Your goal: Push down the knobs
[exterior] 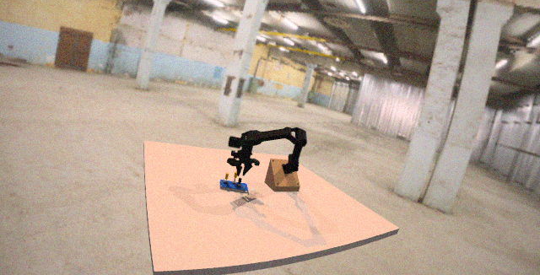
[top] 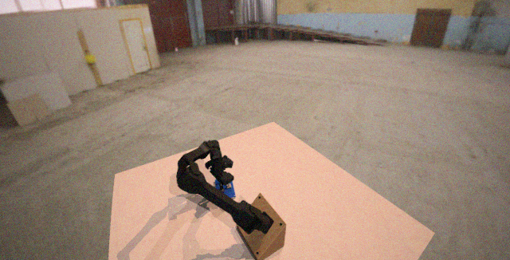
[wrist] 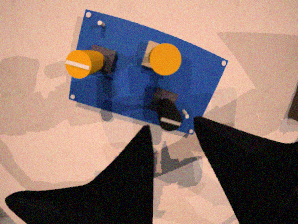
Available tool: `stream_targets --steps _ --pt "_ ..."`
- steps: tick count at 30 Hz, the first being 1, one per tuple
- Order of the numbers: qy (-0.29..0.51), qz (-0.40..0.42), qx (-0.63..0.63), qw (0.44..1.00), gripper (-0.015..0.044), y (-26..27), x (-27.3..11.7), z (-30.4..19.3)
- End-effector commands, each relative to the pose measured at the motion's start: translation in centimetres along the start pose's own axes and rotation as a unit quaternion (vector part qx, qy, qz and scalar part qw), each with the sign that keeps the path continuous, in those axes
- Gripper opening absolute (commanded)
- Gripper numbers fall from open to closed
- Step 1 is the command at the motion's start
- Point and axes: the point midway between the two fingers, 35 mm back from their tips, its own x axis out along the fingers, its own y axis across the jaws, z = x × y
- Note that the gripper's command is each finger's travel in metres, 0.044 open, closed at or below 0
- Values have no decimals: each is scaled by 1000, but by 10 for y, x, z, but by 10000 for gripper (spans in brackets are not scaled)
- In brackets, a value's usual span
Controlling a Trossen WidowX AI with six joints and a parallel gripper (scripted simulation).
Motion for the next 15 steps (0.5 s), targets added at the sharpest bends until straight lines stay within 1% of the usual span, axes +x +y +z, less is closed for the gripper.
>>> stream_targets --steps 1,4,15 --pt "-29 31 -22 999 79 10 -21 11" --pt "-29 33 18 999 0 13 -24 14" --pt "-18 28 205 978 0 24 -28 22"
